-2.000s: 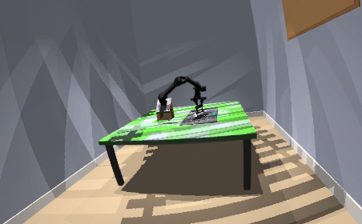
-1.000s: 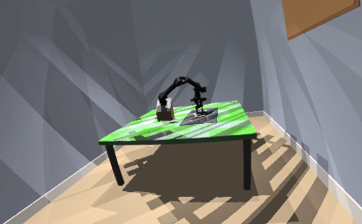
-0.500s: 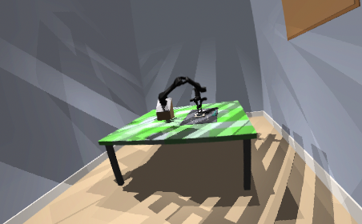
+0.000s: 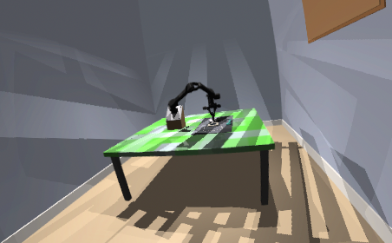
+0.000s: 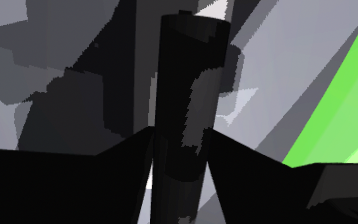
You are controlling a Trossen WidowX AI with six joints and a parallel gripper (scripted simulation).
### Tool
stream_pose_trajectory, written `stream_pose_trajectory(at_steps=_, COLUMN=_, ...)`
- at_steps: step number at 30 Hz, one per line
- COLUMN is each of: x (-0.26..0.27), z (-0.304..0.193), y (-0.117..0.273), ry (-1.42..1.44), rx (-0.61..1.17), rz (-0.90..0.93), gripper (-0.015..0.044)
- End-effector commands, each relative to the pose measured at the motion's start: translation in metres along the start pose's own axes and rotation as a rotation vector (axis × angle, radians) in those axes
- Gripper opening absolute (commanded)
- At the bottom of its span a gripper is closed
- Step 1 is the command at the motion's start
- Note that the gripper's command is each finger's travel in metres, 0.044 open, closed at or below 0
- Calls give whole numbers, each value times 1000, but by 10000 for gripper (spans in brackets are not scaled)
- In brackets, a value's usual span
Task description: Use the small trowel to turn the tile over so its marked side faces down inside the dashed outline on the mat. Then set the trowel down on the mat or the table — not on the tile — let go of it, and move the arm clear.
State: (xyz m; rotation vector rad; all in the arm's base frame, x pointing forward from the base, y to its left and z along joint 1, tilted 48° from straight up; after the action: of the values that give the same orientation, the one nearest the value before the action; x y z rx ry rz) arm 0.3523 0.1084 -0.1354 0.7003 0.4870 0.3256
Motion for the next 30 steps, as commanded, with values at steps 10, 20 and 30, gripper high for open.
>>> stream_pose_trajectory(at_steps=10, x=-1, z=0, y=0, ry=98, rx=-3, rz=-3, gripper=209)
stream_pose_trajectory(at_steps=20, x=-1, z=0, y=0, ry=98, rx=-3, rz=-3, gripper=270)
stream_pose_trajectory(at_steps=30, x=-1, z=0, y=0, ry=98, rx=-3, rz=-3, gripper=270)
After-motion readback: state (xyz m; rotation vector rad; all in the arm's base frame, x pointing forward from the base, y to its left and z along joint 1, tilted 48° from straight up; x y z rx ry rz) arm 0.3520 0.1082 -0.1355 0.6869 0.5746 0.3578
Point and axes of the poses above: the point midway between the two fingers, 35 mm back from their tips, its own y axis back along the fingers, its own x axis across the jaws, z = x × y, the point moved 2 cm from there along y, back along the fingers, and after that the axes turned 9 degrees about y, right-handed, at the moved point
